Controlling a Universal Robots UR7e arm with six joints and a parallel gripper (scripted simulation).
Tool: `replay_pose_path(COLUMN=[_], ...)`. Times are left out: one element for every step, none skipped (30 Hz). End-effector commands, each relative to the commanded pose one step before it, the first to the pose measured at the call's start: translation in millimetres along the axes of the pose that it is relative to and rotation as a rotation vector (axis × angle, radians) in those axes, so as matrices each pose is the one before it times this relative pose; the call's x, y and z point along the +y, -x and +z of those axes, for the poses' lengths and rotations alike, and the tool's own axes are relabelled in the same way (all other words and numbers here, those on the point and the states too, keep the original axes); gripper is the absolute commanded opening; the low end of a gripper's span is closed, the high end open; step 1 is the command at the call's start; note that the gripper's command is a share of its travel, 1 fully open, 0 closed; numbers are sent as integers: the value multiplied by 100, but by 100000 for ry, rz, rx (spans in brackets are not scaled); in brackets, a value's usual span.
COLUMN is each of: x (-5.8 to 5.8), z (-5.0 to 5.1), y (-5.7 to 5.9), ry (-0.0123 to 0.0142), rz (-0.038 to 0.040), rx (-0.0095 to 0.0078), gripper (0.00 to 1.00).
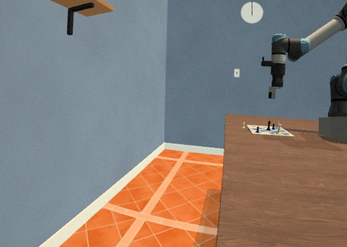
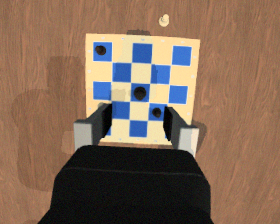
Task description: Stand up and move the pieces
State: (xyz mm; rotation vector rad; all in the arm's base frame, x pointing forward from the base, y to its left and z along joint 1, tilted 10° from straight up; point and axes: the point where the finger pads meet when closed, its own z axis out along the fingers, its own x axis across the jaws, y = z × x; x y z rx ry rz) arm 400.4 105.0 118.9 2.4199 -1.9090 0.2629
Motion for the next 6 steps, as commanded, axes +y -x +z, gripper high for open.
replay_pose_path(x=[-37,0,0,0,0,0], z=[-41,0,0,0,0,0], y=[-9,0,0,0,0,0], ry=[-130,0,0,0,0,0], rz=[10,0,0,0,0,0], rx=[22,0,0,0,0,0], gripper=[100,100,100,100,100,100])
